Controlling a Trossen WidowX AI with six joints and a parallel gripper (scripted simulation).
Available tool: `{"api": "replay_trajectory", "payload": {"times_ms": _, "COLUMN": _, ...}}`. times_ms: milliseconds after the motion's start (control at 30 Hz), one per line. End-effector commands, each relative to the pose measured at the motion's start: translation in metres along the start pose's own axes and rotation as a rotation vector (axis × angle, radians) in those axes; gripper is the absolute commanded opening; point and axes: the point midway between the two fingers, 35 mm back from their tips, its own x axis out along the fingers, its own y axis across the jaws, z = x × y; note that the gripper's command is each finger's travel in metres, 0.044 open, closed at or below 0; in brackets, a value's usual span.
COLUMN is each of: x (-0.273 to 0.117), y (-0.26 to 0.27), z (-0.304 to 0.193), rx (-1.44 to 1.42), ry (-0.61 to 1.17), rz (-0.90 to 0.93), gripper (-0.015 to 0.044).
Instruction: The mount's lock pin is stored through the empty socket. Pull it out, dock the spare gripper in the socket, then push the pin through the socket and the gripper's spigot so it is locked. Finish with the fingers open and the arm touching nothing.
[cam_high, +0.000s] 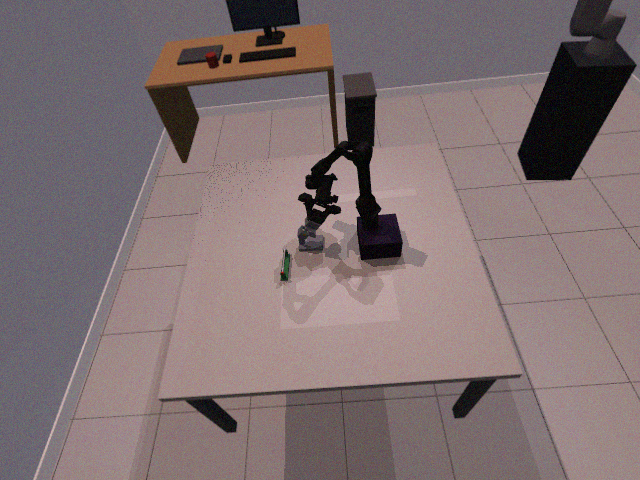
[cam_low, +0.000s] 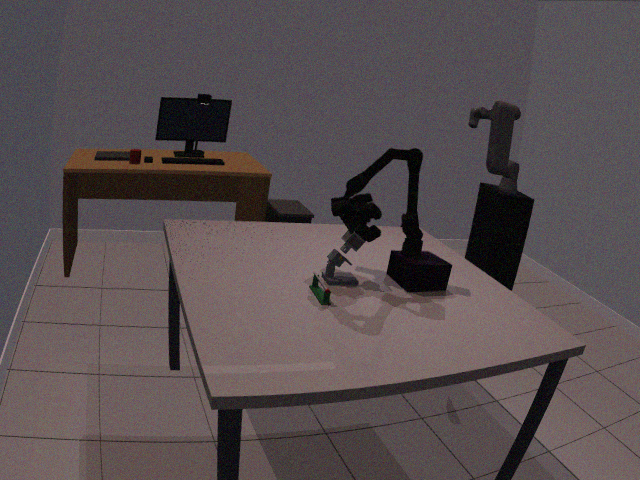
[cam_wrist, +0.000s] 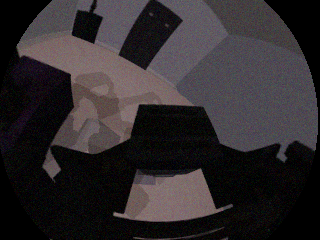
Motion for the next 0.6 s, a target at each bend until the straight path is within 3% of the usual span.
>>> {"api": "replay_trajectory", "payload": {"times_ms": 0, "x": 0.003, "y": -0.002, "z": -0.002, "rx": 0.001, "ry": -0.007, "rz": -0.014, "gripper": 0.0}}
{"api": "replay_trajectory", "payload": {"times_ms": 567, "x": 0.015, "y": -0.003, "z": -0.022, "rx": 0.001, "ry": -0.006, "rz": -0.015, "gripper": 0.0}}
